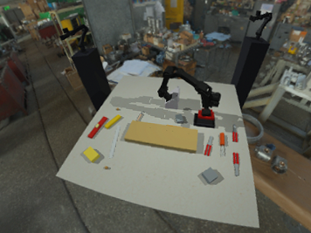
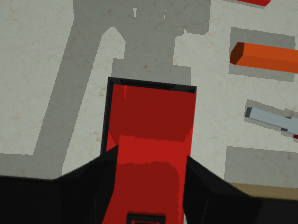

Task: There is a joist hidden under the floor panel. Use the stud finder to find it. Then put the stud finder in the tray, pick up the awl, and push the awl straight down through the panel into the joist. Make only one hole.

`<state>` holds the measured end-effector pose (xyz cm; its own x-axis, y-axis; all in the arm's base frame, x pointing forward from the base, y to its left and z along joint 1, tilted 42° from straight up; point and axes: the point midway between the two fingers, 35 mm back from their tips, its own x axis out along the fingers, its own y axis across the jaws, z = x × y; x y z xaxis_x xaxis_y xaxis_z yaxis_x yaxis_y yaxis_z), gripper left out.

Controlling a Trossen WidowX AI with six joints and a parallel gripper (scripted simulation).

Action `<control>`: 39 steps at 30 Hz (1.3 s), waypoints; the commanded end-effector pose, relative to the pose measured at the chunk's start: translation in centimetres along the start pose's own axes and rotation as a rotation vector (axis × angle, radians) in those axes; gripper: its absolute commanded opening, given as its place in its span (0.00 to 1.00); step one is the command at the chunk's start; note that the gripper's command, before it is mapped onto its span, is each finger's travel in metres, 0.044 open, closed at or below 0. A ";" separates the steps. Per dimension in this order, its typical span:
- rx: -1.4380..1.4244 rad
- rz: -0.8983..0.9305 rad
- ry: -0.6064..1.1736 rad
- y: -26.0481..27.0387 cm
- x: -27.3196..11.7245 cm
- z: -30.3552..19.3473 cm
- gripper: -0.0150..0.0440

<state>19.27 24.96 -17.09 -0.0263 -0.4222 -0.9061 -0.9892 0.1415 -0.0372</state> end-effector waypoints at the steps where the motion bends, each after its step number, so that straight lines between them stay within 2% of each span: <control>1: -0.005 -0.007 -0.004 -0.1 0.6 -0.1 0.25; 34: -0.004 -0.008 -0.003 0.0 5.8 -1.9 0.25; 39: 0.000 0.000 0.002 0.1 5.7 -1.9 0.48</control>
<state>18.73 20.82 -21.49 -0.0261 -0.4250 -0.9048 -0.9894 0.1401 -0.0373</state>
